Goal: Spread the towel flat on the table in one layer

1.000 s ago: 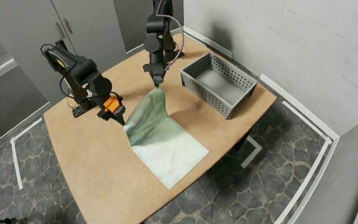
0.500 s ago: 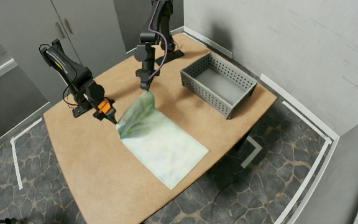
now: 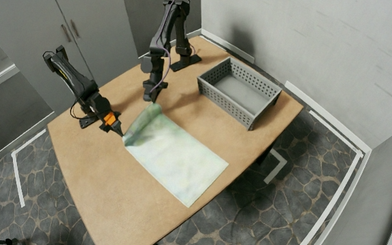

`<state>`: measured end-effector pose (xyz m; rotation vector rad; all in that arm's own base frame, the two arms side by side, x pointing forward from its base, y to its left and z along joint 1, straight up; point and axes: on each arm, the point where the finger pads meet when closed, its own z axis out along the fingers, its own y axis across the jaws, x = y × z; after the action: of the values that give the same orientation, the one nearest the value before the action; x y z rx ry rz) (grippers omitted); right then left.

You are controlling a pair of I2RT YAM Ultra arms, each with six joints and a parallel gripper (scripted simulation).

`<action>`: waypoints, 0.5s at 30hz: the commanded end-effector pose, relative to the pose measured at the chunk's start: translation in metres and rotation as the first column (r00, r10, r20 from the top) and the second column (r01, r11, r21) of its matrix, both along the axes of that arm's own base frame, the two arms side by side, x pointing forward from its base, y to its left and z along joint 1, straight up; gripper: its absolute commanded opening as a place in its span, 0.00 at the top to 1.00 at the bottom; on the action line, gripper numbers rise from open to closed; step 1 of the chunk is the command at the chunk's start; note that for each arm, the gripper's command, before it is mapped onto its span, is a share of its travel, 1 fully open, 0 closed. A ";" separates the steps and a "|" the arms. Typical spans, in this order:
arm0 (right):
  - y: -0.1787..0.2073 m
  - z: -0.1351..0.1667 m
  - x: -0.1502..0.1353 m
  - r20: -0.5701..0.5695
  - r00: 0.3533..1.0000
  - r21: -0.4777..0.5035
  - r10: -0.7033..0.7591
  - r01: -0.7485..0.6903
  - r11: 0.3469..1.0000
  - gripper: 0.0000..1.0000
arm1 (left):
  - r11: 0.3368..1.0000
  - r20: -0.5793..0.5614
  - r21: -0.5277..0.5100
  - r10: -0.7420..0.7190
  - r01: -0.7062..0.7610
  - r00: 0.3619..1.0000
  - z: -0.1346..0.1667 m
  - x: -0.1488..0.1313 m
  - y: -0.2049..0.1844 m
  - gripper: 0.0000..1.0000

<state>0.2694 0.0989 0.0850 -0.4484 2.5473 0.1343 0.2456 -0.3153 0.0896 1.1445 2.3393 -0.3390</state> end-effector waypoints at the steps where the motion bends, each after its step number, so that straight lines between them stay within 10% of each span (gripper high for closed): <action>1: -0.008 -0.001 -0.002 0.070 0.997 0.012 -0.018 0.017 1.000 1.00 | 0.999 0.019 -0.021 -0.028 0.028 0.999 -0.013 -0.009 -0.009 1.00; 15: -0.023 -0.042 -0.038 0.069 0.997 0.012 -0.025 0.024 1.000 1.00 | 0.992 0.013 -0.017 -0.126 0.126 0.992 -0.055 -0.047 -0.022 1.00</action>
<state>0.2299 0.0823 0.0422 -0.4341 2.5274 0.1351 0.2050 -0.3341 0.0468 1.2699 2.2663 -0.3875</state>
